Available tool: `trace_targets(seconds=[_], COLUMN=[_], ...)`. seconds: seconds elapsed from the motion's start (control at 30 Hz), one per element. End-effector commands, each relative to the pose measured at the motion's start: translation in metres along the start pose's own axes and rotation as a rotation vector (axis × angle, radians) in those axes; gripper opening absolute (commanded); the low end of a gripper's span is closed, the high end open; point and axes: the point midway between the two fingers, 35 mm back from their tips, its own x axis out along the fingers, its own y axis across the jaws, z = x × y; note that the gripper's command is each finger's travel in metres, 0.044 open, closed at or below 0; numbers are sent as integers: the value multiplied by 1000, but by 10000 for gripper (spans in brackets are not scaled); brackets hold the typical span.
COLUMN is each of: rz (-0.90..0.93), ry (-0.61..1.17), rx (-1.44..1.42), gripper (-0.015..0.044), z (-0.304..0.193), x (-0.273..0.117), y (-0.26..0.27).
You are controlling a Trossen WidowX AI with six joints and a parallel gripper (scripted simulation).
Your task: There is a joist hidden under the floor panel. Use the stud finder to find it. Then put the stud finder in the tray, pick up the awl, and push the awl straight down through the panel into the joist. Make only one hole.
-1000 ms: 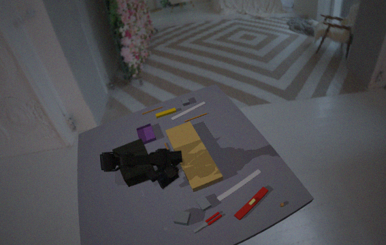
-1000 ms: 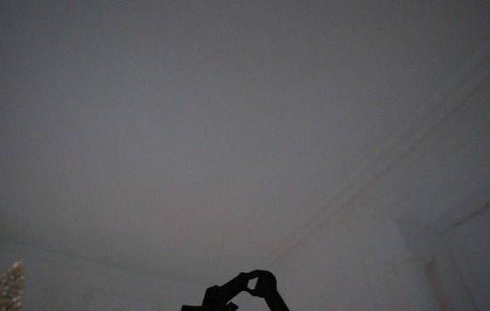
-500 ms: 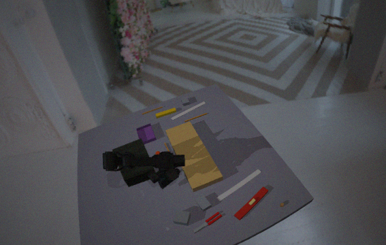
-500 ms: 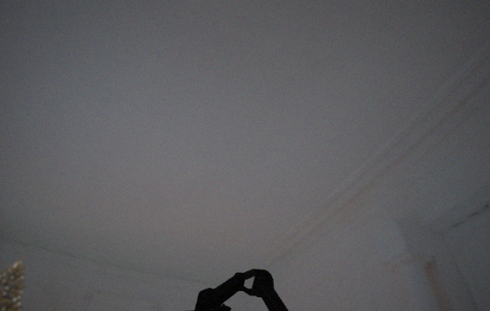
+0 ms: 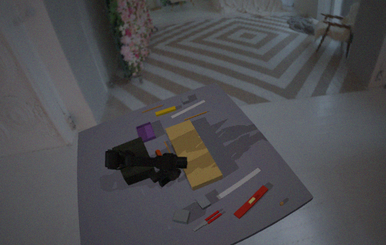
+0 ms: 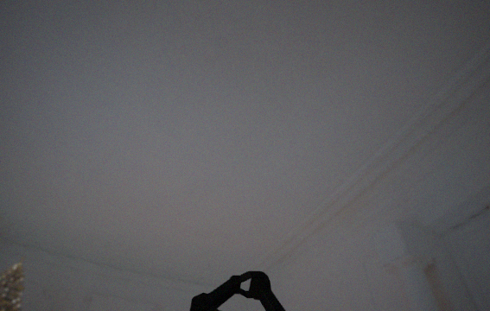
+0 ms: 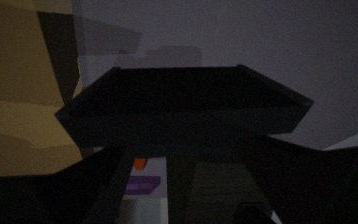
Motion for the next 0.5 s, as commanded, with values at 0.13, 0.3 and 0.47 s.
trace_targets(seconds=[0.13, 0.3, 0.47], rz=[0, 1, 3], ry=[71, 111, 151], rx=[-6, -6, -4], gripper=[0, 0, 0], z=[2, 3, 4], x=[0, 0, 0], y=[1, 1, 1])
